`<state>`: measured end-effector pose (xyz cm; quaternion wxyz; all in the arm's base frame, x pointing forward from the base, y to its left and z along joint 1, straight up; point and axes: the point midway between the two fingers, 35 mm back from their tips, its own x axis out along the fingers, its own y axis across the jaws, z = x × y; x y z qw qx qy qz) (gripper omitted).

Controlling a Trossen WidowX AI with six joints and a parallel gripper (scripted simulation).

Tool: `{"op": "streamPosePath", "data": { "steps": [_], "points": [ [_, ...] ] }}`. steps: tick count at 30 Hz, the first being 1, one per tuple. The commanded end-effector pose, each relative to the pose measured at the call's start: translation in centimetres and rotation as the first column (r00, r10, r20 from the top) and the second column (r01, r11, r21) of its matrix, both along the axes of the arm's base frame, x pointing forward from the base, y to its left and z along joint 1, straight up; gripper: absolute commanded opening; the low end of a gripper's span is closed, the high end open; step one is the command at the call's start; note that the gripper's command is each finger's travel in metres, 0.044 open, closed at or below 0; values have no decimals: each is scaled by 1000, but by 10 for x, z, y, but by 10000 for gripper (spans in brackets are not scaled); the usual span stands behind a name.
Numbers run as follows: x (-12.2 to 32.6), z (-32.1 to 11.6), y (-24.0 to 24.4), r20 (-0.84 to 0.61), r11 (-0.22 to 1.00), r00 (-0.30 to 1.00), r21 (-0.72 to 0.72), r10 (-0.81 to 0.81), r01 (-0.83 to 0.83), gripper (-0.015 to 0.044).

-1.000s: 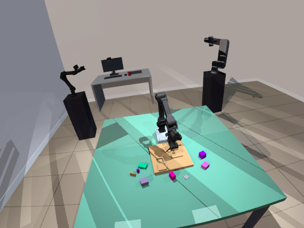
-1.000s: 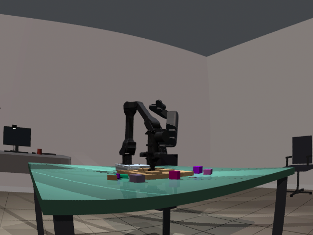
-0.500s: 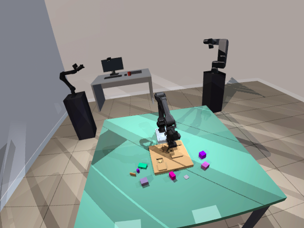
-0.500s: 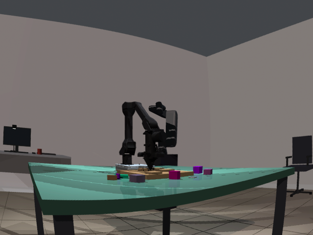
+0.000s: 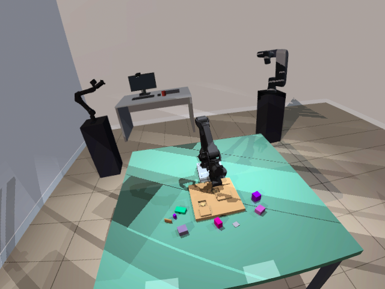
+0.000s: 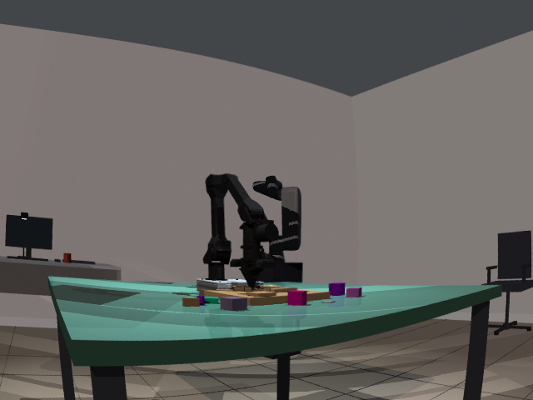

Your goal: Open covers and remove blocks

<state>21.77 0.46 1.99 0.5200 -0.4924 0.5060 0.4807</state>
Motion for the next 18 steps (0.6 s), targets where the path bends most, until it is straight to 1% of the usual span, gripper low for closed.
{"op": "streamPosePath", "data": {
  "steps": [1,18],
  "points": [
    [-5,-1,-3,-6,1000,1000,0,5,-5,0],
    [-19,-1,-16,-7,1000,1000,-1,5,-5,0]
  ]
}}
